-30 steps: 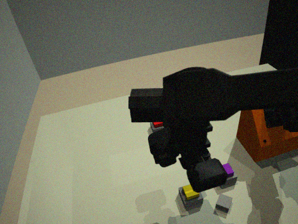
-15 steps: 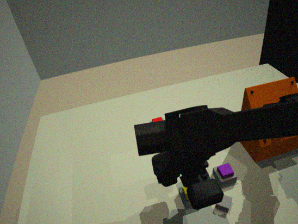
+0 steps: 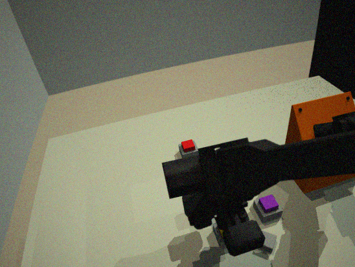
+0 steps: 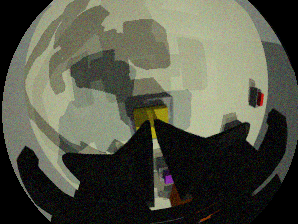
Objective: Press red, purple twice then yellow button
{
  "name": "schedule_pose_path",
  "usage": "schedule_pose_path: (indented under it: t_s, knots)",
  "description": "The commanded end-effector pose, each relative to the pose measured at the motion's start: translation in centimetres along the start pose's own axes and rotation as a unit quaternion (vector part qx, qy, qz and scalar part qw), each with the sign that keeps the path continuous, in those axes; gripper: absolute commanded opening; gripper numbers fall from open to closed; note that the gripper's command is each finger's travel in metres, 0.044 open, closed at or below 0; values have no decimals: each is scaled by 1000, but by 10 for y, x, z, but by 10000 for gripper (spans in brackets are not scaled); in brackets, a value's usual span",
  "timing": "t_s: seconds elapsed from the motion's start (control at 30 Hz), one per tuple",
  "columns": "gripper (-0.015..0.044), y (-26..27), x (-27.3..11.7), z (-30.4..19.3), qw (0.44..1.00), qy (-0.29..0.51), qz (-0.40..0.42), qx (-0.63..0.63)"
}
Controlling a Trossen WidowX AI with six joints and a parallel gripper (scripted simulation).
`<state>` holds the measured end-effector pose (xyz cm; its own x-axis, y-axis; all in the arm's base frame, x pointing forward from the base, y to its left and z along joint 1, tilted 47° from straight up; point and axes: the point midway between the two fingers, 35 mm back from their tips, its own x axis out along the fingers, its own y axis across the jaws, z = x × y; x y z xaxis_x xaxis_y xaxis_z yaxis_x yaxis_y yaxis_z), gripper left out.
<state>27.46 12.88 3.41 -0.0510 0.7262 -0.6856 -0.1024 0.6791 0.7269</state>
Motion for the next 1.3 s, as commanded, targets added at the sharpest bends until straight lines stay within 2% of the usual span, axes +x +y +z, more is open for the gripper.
schedule_pose_path:
  t_s: [0.0, 0.53, 0.67, 0.8, 0.87, 1.1, 1.27]
  knots:
    - [20, 0, 2, -1, 1000, 2, 2, 3]
    - [20, 0, 2, -1, 1000, 2, 2, 3]
    - [20, -1, -27, -1, 1000, 2, 1, 3]
    - [20, -1, -30, -1, 1000, 2, 1, 3]
    - [72, 9, -35, -2, 1000, 2, 0, 3]
    - [256, 105, -87, -37, 1000, 3, 1, 4]
    - [387, 114, -92, -43, 1000, 2, 2, 4]
